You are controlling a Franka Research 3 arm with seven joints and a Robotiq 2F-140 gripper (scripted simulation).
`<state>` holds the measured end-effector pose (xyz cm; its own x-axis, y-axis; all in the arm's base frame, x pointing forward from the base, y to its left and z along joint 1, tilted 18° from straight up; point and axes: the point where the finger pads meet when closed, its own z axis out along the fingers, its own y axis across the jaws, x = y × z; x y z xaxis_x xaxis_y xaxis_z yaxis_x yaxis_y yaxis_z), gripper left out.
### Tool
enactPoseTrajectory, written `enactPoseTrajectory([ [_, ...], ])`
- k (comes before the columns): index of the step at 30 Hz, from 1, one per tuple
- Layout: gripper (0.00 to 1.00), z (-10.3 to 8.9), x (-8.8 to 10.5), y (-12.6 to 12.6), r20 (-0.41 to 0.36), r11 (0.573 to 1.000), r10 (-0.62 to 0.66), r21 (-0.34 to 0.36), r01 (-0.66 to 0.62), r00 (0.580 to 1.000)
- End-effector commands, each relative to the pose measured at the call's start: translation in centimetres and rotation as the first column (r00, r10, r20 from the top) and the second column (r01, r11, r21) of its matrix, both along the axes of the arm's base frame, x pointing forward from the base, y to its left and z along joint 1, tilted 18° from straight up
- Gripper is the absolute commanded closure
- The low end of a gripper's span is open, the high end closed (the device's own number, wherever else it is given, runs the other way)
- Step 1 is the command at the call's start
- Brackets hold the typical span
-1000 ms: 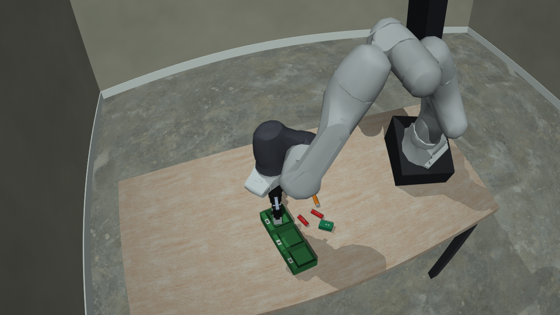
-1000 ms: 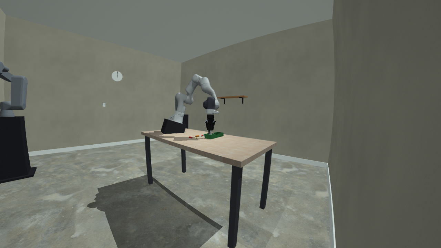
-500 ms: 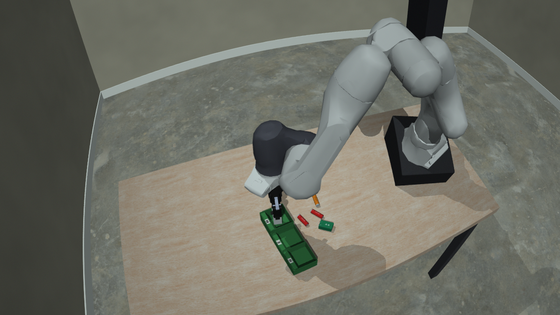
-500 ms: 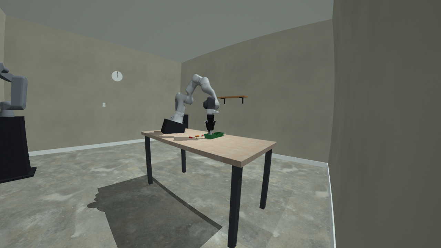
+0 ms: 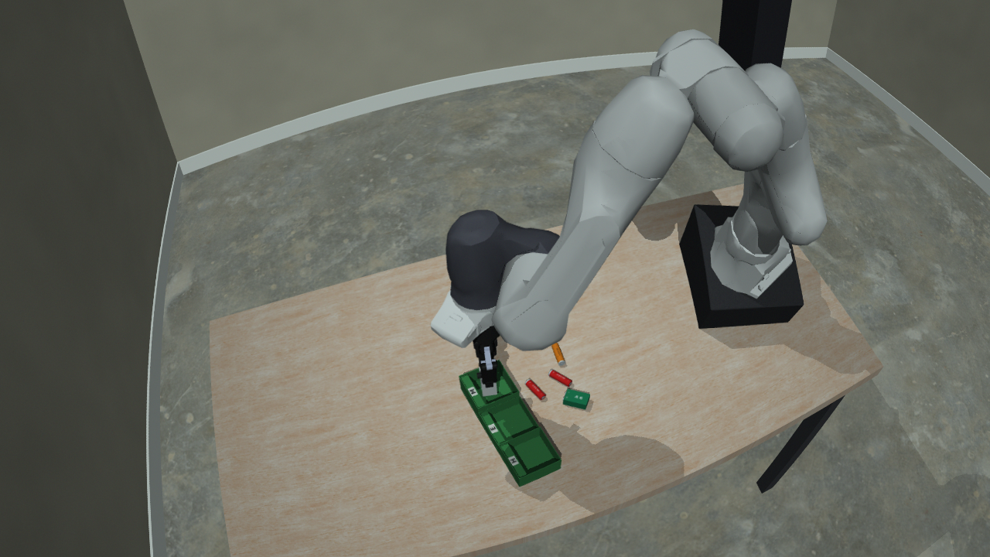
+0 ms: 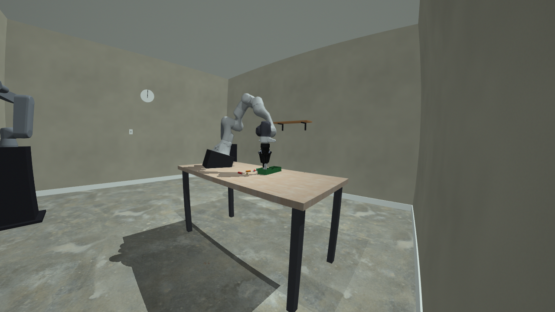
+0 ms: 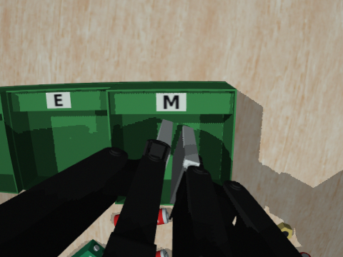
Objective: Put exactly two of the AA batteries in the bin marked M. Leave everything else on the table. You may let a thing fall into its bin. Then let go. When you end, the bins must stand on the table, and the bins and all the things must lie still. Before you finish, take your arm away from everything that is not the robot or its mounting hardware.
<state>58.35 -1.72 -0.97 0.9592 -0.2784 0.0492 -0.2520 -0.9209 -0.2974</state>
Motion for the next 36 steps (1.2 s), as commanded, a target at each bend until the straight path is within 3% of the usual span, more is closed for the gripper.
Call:
enactPoseTrajectory([
  [1, 0.95, 0.4, -0.2, -0.2, -0.003, 1.0, 0.001, 0.001, -0.001, 1.0],
  [16, 0.95, 2.1, -0.4, -0.7, -0.003, 1.0, 0.001, 0.001, -0.001, 1.0],
  [26, 0.95, 5.1, -0.8, -1.5, -0.003, 1.0, 0.001, 0.001, -0.001, 1.0],
  [36, 0.95, 5.1, -0.8, -1.5, -0.003, 1.0, 0.001, 0.001, -0.001, 1.0],
])
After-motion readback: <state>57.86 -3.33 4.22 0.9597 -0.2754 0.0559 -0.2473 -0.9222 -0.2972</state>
